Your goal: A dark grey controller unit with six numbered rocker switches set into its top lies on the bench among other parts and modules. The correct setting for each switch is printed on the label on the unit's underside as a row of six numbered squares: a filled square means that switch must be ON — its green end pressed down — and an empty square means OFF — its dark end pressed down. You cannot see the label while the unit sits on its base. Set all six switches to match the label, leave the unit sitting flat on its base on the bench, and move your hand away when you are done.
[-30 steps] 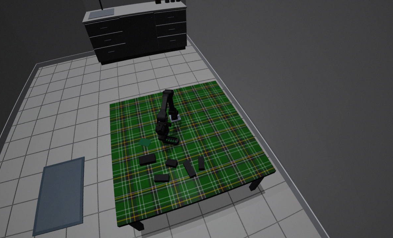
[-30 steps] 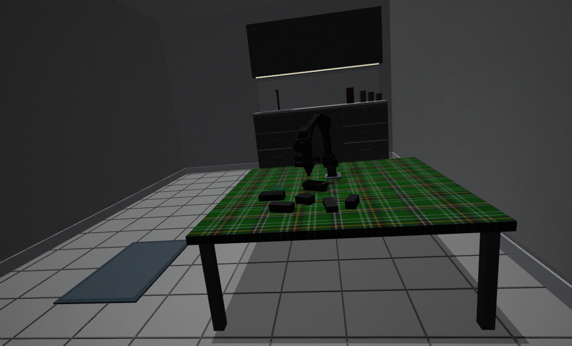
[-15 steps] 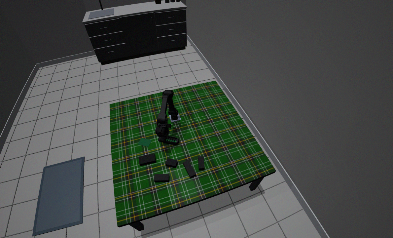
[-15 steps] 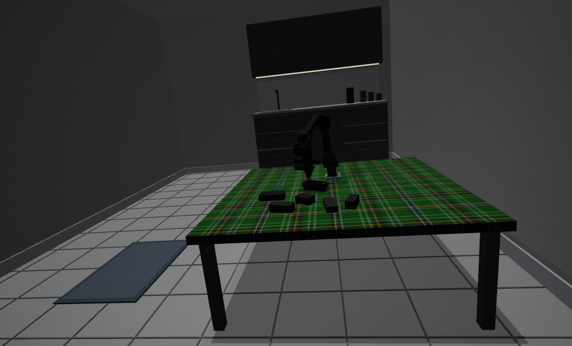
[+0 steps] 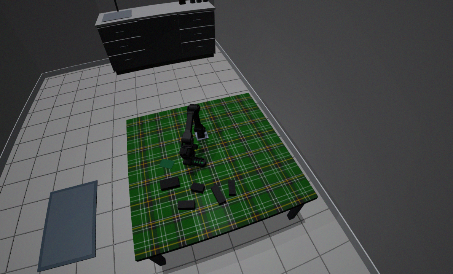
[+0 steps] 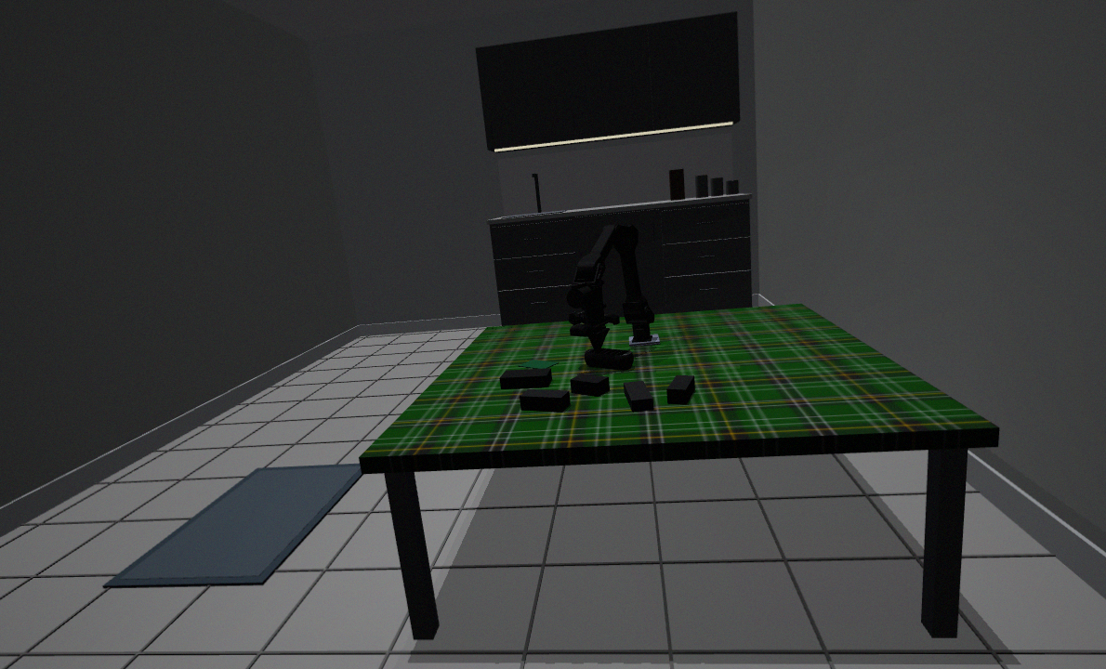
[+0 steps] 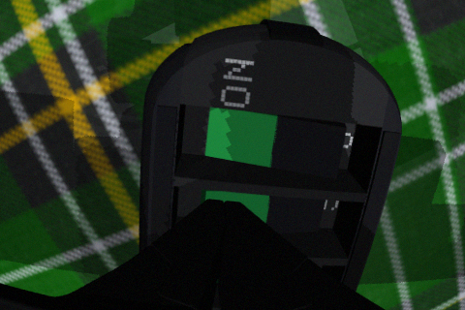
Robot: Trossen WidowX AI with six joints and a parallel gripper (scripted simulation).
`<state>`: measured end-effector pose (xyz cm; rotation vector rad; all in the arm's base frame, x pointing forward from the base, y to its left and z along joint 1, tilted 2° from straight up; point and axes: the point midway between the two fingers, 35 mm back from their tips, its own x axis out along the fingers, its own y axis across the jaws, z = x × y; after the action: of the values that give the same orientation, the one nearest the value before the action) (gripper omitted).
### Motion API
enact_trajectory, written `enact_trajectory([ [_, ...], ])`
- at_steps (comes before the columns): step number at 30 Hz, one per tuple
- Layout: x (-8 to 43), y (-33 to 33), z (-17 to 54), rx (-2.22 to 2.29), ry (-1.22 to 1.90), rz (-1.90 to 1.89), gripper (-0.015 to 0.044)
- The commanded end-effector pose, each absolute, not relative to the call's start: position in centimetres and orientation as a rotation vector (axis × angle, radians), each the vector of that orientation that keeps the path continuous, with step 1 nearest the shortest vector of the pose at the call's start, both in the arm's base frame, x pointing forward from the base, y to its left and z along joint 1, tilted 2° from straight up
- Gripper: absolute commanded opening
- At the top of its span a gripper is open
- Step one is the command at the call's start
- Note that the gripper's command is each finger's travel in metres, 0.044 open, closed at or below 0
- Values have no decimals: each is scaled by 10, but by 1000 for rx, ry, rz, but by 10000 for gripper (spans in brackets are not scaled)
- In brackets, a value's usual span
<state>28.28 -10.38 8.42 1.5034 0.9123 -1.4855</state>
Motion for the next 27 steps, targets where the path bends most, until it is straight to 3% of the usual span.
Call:
enact_trajectory([
  [1, 282, -103, 77, 1500, 925, -1484, 0],
  [19, 282, -103, 77, 1500, 925, -1484, 0],
  [27, 281, -101, 122, 1500, 925, -1484, 0],
])
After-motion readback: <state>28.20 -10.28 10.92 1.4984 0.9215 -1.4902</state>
